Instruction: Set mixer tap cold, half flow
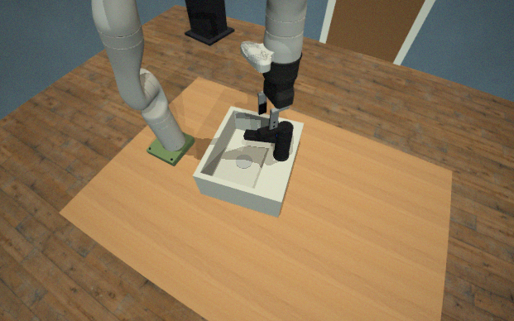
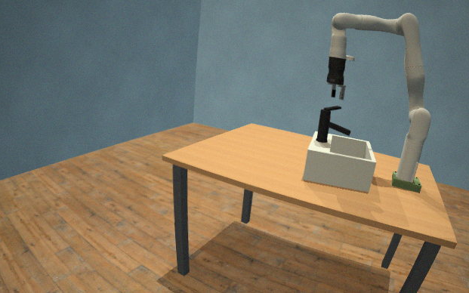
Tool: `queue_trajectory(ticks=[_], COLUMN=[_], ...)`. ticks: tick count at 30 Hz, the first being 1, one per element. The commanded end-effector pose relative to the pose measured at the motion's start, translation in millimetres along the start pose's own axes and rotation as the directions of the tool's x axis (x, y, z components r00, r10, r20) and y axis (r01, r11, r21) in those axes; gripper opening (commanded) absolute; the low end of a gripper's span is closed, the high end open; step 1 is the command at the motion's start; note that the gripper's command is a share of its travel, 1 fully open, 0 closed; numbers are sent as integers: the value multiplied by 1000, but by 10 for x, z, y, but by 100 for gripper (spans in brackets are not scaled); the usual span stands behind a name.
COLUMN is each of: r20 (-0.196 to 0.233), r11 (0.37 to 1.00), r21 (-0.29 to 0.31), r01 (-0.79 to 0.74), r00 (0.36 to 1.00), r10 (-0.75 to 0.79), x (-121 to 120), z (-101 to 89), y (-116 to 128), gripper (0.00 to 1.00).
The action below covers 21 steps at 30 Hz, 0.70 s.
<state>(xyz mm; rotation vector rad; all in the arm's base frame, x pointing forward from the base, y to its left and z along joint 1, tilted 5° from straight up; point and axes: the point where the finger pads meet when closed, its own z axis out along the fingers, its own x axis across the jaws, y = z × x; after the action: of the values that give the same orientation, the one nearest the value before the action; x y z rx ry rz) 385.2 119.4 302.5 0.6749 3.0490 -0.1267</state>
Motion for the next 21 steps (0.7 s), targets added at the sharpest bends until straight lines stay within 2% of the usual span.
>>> queue_trajectory(ticks=[1,21], r20=[-2,-2], r11=[1000,1000], r21=[3,3], r01=[0,0], r00=[1000,1000], r10=[0,0], x=[8,10], z=[47,270], y=[-11,-9], gripper=[100,100])
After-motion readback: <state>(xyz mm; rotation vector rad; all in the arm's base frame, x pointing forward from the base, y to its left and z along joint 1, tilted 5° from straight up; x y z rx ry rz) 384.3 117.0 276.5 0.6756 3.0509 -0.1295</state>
